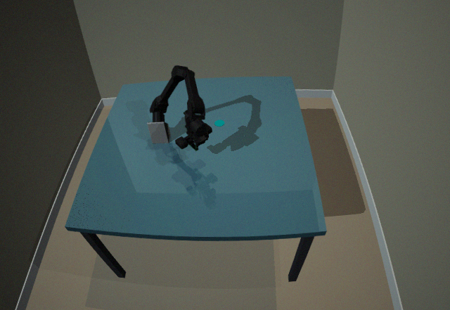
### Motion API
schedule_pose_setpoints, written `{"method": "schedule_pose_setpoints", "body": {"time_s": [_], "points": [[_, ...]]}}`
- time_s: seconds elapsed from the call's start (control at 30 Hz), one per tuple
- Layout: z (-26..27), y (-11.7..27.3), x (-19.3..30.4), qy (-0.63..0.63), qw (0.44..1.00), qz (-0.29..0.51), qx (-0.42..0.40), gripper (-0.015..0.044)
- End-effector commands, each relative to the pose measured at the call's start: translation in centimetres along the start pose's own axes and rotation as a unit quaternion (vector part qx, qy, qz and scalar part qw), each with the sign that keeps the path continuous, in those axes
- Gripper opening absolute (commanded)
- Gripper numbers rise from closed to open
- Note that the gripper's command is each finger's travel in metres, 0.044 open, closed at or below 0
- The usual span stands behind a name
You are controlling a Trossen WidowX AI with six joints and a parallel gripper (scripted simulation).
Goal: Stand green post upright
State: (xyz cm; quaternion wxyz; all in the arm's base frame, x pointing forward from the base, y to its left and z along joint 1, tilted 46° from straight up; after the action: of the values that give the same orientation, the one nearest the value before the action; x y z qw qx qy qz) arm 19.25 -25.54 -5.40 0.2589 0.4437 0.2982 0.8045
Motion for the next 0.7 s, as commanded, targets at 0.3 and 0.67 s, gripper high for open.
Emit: {"method": "schedule_pose_setpoints", "body": {"time_s": [0.3,0.67], "points": [[0.9,2.3,0.5,0.009,1.0,-0.003,0.003,0.0023],[4.1,3.0,1.2,0.03,0.999,-0.009,0.008,0.0023]]}}
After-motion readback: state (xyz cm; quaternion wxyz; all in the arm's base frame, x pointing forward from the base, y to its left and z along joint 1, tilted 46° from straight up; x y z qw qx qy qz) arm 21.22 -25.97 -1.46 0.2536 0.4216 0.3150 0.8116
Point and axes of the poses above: the point midway between the two fingers, 35 mm back from their tips, its own y axis back along the fingers, its own z axis across the jaws, x = y × z, the point moved 9 cm from there along y, back along the fingers, and after that the axes turned 5 degrees about -y, right-handed, at the moved point
